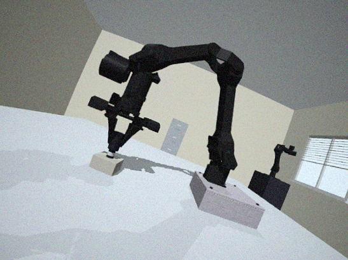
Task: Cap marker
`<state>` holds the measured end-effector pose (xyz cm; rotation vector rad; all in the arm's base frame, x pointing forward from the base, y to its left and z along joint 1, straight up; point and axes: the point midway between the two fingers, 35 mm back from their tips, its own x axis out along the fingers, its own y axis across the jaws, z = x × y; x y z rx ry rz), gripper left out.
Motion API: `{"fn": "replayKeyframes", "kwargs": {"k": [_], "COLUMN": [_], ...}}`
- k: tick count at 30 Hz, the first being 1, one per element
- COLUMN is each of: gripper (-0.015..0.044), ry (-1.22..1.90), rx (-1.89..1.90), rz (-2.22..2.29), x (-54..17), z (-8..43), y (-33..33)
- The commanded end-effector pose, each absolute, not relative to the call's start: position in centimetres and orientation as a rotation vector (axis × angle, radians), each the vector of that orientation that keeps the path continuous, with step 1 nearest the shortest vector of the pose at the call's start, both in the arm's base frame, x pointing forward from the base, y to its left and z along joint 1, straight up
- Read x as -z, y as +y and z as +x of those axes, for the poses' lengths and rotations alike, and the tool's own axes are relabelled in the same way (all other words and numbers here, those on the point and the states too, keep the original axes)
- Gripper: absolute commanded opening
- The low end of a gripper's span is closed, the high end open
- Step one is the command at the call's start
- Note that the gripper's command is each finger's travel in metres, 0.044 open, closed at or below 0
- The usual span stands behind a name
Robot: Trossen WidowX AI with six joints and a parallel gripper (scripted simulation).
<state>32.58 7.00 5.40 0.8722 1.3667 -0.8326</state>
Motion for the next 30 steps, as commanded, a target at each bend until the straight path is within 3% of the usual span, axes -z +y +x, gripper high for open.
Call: {"fn": "replayKeyframes", "kwargs": {"k": [1, 16, 20, 25, 30], "gripper": [0.0053, 0.044, 0.044, 0.044, 0.044], "ry": [1.365, 1.365, 1.365, 1.365, 1.366], "rx": [0.831, 0.831, 0.831, 0.831, 0.831], "rz": [0.873, 0.873, 0.873, 0.874, 0.874], "x": [-5.5, -5.5, -6.5, -12.7, -13.0], "z": [32.6, 32.6, 32.7, 32.4, 32.3], "y": [7.0, 7.0, 7.0, 7.0, 6.9]}}
